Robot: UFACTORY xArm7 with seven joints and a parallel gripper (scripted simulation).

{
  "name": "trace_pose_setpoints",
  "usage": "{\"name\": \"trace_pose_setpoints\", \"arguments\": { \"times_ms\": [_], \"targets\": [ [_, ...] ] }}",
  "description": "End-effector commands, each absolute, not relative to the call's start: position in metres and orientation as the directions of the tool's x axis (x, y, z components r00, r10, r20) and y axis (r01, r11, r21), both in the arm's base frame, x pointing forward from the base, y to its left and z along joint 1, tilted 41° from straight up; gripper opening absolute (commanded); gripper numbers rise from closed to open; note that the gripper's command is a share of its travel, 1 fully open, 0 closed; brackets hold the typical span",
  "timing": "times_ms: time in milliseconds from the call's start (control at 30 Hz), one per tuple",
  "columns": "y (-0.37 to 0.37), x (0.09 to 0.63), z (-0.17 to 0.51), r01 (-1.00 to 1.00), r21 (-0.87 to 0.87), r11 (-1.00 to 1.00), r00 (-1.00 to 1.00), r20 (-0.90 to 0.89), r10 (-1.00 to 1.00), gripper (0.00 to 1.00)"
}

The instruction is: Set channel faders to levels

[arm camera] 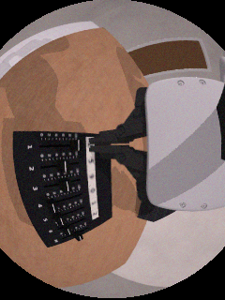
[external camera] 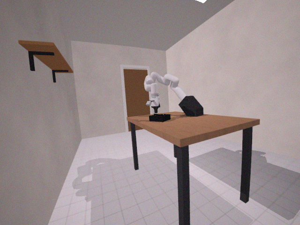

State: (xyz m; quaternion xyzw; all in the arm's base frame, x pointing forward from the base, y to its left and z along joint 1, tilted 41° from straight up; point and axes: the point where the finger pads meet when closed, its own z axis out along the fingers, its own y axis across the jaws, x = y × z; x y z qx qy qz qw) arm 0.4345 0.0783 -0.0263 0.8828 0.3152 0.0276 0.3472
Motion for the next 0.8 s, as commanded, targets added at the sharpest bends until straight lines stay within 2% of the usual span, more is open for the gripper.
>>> {"name": "trace_pose_setpoints", "arguments": {
  "times_ms": [0,767],
  "targets": [
    [0.0798,0.4353,-0.0262,0.538,0.63,-0.56,0.798,-0.167,0.579,0.0],
    [0.0735,0.4382,-0.0342,0.538,0.63,-0.56,0.798,-0.167,0.579,0.0]
  ]
}}
